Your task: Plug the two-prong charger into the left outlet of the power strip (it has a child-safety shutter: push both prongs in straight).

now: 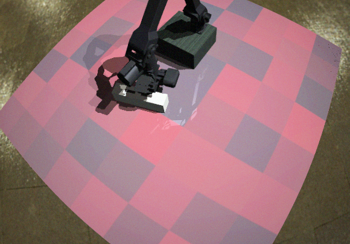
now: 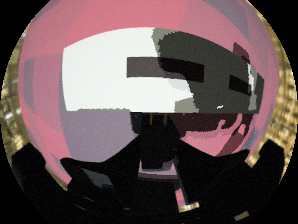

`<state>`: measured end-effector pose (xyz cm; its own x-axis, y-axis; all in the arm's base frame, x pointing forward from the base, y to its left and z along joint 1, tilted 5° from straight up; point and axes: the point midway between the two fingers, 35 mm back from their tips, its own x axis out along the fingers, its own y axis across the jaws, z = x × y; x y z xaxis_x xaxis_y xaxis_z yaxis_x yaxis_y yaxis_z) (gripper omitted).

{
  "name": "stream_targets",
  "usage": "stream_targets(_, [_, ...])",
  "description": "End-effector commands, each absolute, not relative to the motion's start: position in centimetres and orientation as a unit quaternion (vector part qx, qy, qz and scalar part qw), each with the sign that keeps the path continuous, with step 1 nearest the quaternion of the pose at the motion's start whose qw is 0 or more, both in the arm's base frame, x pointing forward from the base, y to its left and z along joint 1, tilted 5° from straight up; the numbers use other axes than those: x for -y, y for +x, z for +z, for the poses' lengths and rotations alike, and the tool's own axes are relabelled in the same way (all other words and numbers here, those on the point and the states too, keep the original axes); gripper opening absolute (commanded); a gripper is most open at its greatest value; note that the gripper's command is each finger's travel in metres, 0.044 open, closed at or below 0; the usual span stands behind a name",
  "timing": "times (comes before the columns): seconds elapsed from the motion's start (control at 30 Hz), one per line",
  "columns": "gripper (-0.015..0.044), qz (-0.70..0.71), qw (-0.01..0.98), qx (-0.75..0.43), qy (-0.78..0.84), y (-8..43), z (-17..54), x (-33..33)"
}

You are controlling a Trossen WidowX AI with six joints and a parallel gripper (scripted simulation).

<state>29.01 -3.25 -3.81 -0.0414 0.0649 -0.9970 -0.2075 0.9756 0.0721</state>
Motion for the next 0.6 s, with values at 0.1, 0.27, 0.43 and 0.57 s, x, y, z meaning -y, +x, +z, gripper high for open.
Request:
stream_targets(0.1, [0.0,0.098,0.691,-0.715,-0.048,29.23,-3.76,3.18])
stream_targets(0.27, [0.0,0.098,0.691,-0.715,-0.048,29.31,-3.75,3.16])
stream_targets(0.43, [0.0,0.098,0.691,-0.715,-0.048,29.31,-3.75,3.16])
stream_targets(0.57, [0.0,0.098,0.691,-0.715,-0.048,29.3,-3.77,3.15])
